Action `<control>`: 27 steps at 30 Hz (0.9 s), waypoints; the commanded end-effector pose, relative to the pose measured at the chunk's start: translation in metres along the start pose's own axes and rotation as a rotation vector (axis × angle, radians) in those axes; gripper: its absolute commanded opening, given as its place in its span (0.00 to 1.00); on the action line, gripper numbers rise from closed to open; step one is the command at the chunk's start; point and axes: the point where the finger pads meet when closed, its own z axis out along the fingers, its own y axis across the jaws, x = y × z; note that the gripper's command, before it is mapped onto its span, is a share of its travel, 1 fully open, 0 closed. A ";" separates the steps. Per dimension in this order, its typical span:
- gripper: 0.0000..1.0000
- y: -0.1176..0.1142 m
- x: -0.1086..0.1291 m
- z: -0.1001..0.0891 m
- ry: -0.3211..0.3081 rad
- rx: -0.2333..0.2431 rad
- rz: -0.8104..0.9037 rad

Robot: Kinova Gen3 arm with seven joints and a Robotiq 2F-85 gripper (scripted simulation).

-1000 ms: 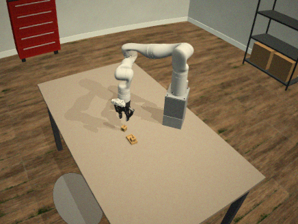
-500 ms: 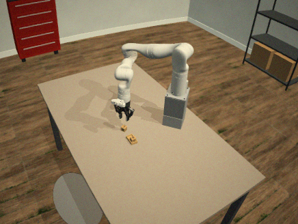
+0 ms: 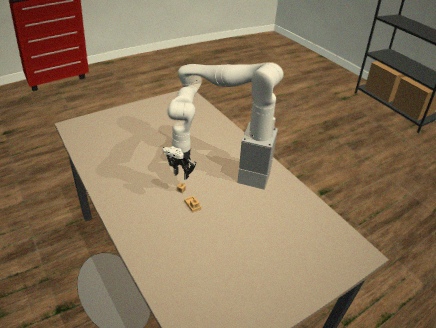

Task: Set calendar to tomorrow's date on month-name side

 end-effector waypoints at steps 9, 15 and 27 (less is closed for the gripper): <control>0.46 -0.001 0.000 0.016 0.000 0.002 0.002; 0.46 -0.001 0.000 0.022 0.000 0.002 0.002; 0.46 -0.001 0.000 0.037 0.000 0.002 0.002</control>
